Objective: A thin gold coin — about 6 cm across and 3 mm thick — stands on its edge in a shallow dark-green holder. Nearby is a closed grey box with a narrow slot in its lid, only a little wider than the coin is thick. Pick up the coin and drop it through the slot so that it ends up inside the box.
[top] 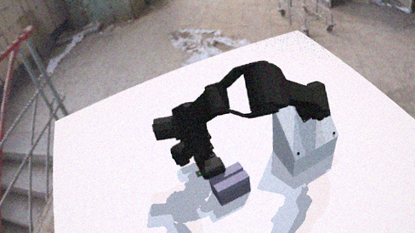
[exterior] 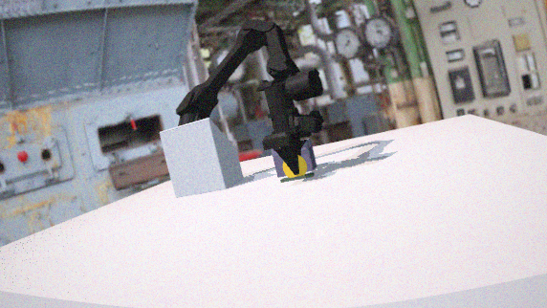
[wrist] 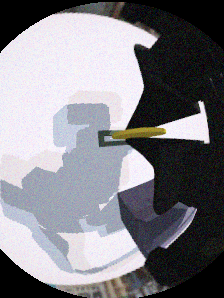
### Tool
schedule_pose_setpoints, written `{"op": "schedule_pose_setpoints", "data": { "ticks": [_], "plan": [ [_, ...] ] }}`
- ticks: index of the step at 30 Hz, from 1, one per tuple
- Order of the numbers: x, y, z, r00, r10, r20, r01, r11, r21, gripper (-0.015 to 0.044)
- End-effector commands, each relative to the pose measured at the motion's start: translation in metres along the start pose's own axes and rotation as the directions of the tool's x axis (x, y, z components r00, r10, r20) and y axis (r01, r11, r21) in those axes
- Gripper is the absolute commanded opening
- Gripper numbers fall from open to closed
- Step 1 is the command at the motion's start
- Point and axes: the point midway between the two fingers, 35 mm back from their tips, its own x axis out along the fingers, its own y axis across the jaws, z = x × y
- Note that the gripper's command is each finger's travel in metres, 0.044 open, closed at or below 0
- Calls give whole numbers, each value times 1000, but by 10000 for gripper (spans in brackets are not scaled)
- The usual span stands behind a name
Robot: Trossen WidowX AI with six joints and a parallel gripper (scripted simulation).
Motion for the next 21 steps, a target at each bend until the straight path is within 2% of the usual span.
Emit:
{"op": "schedule_pose_setpoints", "data": {
  "ticks": [1, 10, 21],
  "plan": [
    [2, 1, -2, 1000, 7, -4, -7, 1000, 8, 0],
    [0, -2, -2, 1000, -4, 0, 4, 1000, 13, 0],
    [-17, -8, 1, 1000, -29, 6, 29, 999, 24, 0]
  ]
}}
